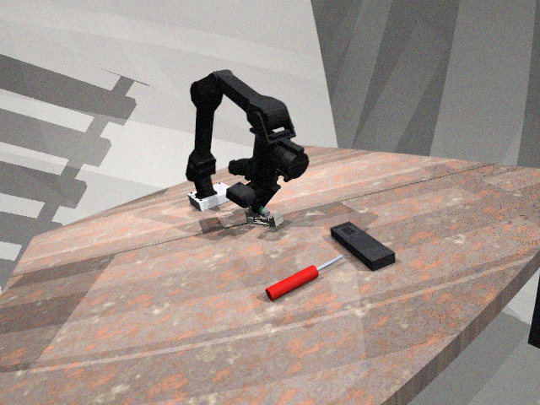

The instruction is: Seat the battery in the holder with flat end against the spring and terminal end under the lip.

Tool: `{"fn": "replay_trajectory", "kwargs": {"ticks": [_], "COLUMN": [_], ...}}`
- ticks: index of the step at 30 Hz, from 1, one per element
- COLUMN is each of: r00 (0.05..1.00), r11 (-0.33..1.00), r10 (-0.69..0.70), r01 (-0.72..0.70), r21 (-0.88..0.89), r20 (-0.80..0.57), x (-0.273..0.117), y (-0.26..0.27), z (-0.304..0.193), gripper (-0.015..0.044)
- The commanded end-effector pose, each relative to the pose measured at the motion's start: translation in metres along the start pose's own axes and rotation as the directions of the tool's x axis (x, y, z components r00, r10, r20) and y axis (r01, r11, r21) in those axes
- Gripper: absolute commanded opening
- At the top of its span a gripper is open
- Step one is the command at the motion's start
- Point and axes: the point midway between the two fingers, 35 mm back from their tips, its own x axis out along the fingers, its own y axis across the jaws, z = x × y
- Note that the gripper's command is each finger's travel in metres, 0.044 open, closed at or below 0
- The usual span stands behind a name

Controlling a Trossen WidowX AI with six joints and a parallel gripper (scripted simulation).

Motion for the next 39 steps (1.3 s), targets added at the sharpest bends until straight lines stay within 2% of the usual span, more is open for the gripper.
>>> {"fn": "replay_trajectory", "kwargs": {"ticks": [1, 7, 39], "r00": [1.000, 0.998, 0.998], "r11": [1.000, 1.000, 1.000], "r10": [0.002, 0.002, -0.004], "r01": [-0.002, -0.002, 0.004], "r21": [0.004, 0.004, 0.004], "r20": [0.026, 0.062, 0.064], "x": [0.001, 0.003, -0.002], "y": [0.001, 0.001, 0.001], "z": [-0.002, -0.004, -0.020], "gripper": [0.0067, 0.0067, 0.0067]}}
